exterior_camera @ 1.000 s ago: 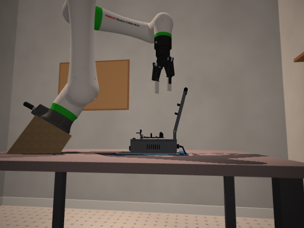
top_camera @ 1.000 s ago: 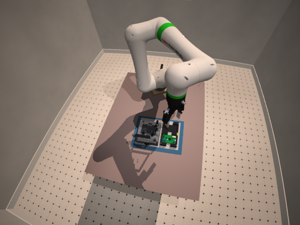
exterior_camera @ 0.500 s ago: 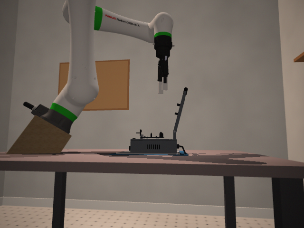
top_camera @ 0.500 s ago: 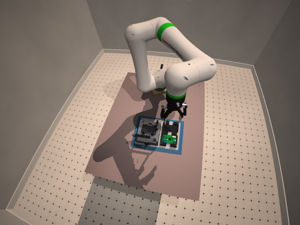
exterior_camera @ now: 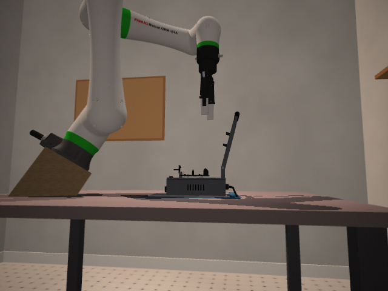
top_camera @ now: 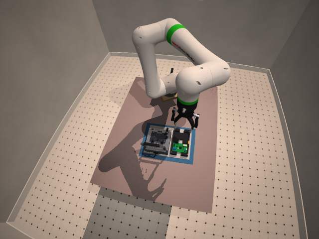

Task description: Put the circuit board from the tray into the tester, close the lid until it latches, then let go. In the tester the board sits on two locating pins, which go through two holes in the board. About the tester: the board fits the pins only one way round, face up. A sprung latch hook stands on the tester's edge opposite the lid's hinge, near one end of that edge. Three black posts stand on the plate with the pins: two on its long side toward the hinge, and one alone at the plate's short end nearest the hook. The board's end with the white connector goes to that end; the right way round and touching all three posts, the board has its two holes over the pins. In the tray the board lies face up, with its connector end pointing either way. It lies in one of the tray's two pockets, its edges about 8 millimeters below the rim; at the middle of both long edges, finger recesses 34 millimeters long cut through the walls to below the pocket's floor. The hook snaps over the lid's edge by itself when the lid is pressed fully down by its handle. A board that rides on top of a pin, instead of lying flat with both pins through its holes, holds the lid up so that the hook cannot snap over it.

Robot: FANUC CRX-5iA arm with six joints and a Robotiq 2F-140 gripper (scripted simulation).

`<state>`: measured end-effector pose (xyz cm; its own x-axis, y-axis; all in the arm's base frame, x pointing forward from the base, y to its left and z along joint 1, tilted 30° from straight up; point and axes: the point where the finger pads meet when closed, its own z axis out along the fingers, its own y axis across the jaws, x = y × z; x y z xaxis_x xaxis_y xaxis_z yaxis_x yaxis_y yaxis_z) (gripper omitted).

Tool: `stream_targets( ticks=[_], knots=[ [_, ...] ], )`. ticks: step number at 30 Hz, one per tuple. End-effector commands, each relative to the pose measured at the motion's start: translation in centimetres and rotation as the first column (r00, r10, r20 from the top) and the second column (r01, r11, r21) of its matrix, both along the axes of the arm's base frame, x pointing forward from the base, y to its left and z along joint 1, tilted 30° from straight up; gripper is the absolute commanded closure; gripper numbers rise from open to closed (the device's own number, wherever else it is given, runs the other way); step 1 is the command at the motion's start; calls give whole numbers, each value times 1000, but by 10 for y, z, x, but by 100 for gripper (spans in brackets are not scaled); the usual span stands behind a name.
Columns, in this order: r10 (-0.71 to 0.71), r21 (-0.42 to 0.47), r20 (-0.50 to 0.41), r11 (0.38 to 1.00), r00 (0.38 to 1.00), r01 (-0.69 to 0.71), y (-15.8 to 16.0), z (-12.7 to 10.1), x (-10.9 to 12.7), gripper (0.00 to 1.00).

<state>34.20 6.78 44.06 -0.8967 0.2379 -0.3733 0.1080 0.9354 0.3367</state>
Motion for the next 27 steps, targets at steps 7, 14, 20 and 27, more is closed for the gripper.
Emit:
stream_targets(
  ticks=[7,14,20,27],
  knots=[
    [-112,45,-30,993,993,113,0,0,0,42],
    [-116,47,-31,992,993,117,0,0,0,42],
    [-116,47,-31,992,993,117,1,-4,1,42],
    [-116,47,-31,992,993,117,5,-20,8,42]
  ],
)
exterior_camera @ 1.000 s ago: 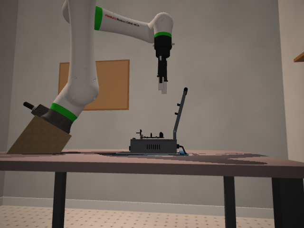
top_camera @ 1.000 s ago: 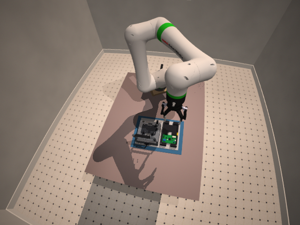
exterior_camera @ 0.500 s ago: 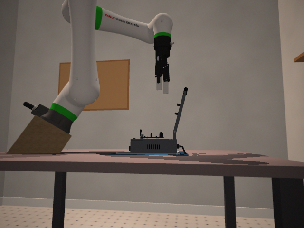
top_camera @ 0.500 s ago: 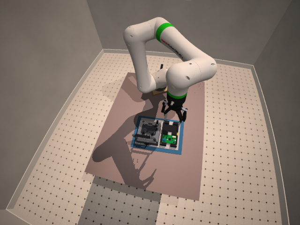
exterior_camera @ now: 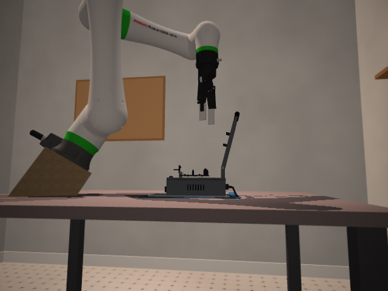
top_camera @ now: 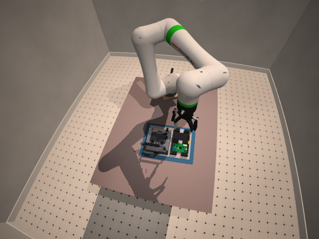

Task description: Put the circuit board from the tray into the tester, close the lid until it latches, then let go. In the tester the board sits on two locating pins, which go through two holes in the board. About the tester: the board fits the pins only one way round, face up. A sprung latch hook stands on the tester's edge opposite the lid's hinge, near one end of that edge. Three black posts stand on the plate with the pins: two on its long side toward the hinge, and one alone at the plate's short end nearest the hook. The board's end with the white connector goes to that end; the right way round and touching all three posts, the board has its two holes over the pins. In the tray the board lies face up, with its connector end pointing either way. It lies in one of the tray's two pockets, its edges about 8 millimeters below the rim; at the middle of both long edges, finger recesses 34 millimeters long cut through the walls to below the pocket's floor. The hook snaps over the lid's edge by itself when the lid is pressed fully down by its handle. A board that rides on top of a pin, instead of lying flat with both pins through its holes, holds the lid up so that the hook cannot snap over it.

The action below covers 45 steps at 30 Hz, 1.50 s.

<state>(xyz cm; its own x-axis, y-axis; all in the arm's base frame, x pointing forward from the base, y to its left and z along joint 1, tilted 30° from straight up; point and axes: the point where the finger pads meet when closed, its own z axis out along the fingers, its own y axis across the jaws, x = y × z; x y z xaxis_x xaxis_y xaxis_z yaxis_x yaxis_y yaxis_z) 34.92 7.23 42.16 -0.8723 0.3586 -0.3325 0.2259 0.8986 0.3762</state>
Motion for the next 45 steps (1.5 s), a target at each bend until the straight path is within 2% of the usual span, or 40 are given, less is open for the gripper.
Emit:
stream_targets(
  ticks=[1,7,15,17,22,26,32,45],
  knots=[
    [0,0,1,1000,1000,0,1,-5,3,42],
    [0,0,1,1000,1000,0,11,-48,20,42],
    [0,0,1,1000,1000,0,29,-127,51,42],
    [0,0,1,1000,1000,0,29,-127,51,42],
    [0,0,1,1000,1000,0,38,-169,67,42],
    [0,0,1,1000,1000,0,43,-192,77,42],
    [0,0,1,1000,1000,0,47,-207,83,42],
    [0,0,1,1000,1000,0,47,-209,83,42]
  ],
)
